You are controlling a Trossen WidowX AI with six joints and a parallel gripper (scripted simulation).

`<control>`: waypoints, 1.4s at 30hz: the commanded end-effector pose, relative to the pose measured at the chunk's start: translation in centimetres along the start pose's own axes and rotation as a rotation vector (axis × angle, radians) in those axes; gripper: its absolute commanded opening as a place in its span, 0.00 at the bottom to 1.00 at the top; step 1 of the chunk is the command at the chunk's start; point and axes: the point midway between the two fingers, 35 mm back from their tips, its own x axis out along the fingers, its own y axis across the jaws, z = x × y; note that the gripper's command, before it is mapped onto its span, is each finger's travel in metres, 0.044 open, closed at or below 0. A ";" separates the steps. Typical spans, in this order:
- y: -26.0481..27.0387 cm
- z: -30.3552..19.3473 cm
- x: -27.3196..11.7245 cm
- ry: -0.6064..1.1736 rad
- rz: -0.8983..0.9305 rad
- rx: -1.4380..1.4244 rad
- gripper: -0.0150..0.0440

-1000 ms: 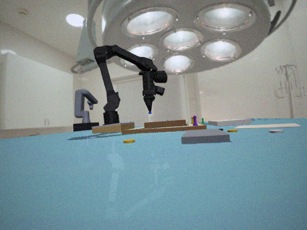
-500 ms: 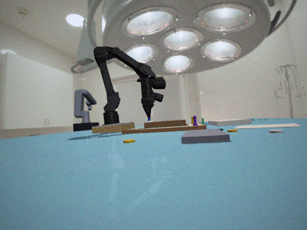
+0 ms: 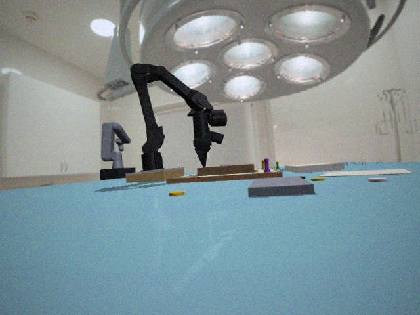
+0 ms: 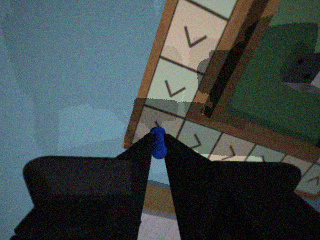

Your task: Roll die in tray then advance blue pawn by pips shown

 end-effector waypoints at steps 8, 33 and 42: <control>0.0 -0.1 1.0 0.002 0.000 0.000 0.30; -4.5 0.3 -7.3 0.014 -0.007 0.117 1.00; -11.2 -2.6 -12.2 0.019 -0.014 0.306 1.00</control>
